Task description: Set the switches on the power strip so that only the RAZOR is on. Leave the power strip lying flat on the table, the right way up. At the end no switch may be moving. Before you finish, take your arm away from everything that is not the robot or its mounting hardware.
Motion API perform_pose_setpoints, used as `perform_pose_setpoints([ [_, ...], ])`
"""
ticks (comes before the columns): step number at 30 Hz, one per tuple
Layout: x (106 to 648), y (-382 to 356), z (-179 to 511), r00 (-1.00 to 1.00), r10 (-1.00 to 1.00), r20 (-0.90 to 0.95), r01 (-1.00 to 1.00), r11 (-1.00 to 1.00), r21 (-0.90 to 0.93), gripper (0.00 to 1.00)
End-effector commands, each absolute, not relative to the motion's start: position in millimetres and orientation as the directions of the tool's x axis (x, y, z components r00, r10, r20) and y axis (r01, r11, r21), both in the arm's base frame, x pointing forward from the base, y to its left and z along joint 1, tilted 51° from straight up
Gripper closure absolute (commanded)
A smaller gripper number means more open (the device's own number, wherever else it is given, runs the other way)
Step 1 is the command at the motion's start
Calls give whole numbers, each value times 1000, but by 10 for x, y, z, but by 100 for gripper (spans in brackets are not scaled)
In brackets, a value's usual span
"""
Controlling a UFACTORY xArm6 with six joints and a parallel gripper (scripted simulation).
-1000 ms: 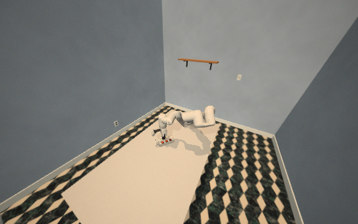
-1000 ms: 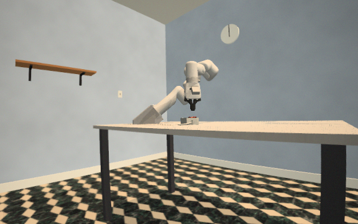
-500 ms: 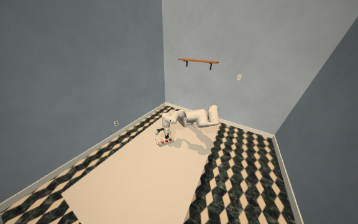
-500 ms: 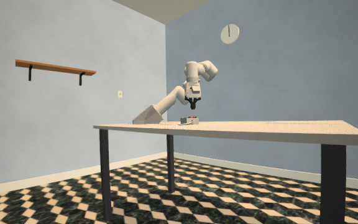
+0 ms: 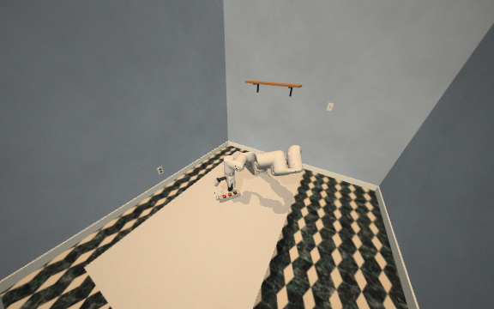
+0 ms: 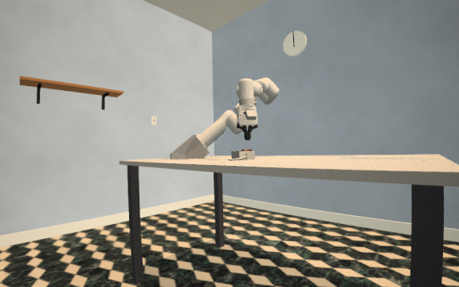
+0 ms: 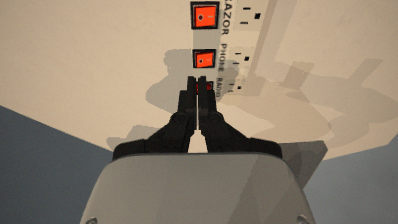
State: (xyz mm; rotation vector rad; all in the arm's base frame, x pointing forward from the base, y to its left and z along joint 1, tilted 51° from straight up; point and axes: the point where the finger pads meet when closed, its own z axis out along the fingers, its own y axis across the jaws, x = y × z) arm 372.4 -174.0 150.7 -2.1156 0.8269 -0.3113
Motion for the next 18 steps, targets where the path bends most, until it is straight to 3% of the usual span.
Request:
perform_pose_setpoints([
  [1,3726,-1751,1515,752,-656,-60,-450,-446,-774,100],
  [18,3734,-1742,1505,752,-656,-60,-450,-446,-774,100],
])
